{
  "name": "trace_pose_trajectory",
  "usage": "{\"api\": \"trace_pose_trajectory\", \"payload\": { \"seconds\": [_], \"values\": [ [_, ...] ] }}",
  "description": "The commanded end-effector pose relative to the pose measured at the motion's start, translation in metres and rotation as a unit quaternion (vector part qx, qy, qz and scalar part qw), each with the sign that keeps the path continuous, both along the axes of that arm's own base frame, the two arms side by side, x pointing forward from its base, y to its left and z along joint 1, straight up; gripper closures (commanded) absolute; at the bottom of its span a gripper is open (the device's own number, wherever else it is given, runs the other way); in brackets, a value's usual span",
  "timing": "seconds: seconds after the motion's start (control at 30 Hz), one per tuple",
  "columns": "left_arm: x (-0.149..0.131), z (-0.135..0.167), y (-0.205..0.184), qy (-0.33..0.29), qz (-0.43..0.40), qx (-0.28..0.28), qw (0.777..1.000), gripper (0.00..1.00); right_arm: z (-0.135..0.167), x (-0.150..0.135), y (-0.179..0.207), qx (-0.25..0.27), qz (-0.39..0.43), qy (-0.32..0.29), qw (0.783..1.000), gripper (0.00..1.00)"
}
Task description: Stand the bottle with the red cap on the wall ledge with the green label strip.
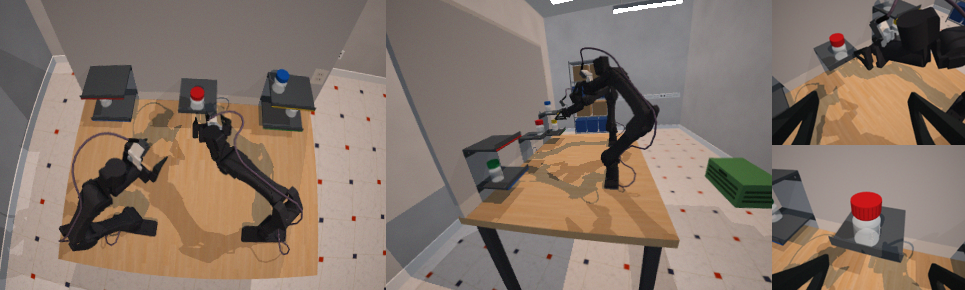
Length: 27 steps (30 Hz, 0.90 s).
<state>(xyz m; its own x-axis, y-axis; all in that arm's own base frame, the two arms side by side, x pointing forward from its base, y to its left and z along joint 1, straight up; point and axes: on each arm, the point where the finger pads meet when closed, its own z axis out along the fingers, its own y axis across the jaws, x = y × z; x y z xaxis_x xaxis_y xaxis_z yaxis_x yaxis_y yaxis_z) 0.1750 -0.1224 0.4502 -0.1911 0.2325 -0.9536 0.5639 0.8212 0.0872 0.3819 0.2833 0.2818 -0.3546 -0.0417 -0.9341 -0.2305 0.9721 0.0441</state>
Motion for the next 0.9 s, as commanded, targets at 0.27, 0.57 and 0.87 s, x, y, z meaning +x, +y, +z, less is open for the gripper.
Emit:
{"api": "trace_pose_trajectory", "payload": {
  "seconds": [0.27, 0.57, 0.87],
  "values": [
    [-0.007, 0.014, 0.010, -0.015, 0.014, -0.014, 1.000, 0.11, 0.005, 0.001, 0.003, 0.003, -0.007, 0.000, 1.000, 0.00],
    [-0.007, 0.014, 0.010, -0.015, 0.014, -0.014, 1.000, 0.11, 0.016, 0.010, 0.010, 0.022, 0.007, -0.037, 0.999, 0.06],
    [-0.007, 0.014, 0.010, -0.015, 0.014, -0.014, 1.000, 0.11, 0.007, 0.041, 0.023, 0.044, 0.025, -0.137, 0.989, 0.06]
  ]
}}
